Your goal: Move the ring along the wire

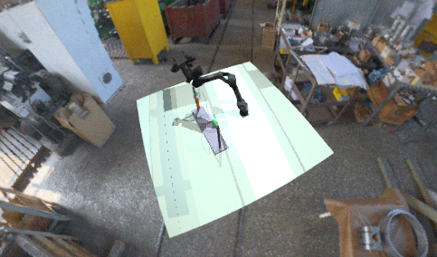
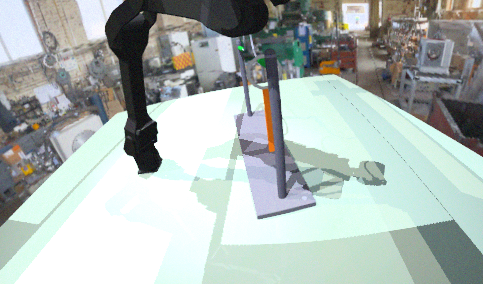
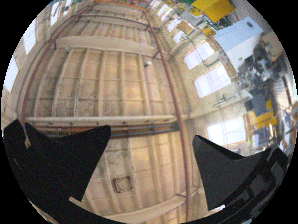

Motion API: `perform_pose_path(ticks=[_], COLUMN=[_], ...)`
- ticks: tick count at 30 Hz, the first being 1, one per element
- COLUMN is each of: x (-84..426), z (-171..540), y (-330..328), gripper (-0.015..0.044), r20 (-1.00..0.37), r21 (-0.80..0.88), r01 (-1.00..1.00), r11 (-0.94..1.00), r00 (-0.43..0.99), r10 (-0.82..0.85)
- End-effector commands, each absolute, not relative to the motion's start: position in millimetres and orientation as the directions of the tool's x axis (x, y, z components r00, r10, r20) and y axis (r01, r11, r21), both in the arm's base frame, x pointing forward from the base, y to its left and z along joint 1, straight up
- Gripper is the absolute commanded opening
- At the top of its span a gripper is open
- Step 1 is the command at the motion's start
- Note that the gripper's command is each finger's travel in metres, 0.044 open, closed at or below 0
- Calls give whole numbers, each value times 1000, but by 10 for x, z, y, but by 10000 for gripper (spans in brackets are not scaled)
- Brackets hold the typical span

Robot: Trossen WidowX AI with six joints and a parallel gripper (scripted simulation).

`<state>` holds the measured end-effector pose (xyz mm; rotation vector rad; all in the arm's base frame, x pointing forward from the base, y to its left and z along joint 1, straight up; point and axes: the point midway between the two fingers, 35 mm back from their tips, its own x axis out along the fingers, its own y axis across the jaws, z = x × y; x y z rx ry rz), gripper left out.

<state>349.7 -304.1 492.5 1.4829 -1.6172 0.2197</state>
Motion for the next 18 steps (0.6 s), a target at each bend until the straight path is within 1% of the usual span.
perform_pose_path(ticks=[1, 4, 9, 13, 18], x=[3501, 3552, 3617, 3617, 3543], z=[4913, 4722, 4250, 3822, 3244], y=[-3047, -3137, -3302, -3398, -3452], gripper=[374, 295, 164, 160, 160], r20=[698, 703, 671, 608, 494], r21=[435, 557, 731, 780, 739], r01=[-859, -758, -486, -251, 14], r11=[269, 340, 479, 574, 673], r00=[133, 212, 385, 519, 668], r10=[-703, -679, -634, -600, -556])
